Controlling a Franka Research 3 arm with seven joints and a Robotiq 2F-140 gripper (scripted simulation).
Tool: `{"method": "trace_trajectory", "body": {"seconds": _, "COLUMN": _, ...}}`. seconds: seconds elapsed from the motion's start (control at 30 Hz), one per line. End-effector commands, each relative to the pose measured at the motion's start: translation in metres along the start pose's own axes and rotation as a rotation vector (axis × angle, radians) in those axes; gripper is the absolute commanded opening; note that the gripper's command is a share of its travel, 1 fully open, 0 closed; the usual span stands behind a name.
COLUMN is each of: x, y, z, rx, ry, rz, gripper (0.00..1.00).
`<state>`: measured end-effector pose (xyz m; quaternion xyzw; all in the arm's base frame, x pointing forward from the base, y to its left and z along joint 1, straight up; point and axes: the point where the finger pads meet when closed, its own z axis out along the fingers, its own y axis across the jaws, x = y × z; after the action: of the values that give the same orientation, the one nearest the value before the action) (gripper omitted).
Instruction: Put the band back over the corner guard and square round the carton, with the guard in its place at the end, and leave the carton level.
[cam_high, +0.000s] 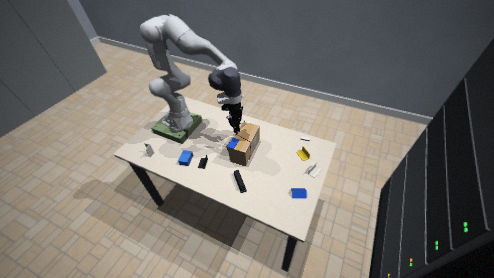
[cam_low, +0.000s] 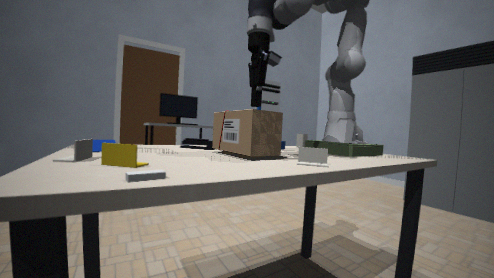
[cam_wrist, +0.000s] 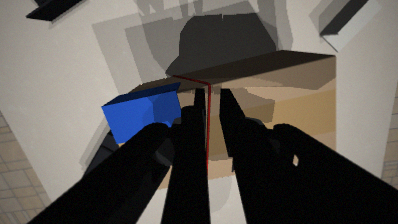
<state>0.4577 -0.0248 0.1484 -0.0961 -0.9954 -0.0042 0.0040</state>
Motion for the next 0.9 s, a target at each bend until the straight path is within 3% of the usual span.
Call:
{"method": "trace_trajectory", "body": {"seconds": 0.0, "x": -0.001, "y": -0.001, "z": 0.002, "rx": 0.003, "ry": -0.004, "rz": 0.003, "gripper": 0.18}}
{"method": "trace_trajectory", "body": {"seconds": 0.87, "x": -0.002, "y": -0.001, "z": 0.017, "rx": 0.003, "ry": -0.004, "rz": 0.003, "gripper": 0.18}}
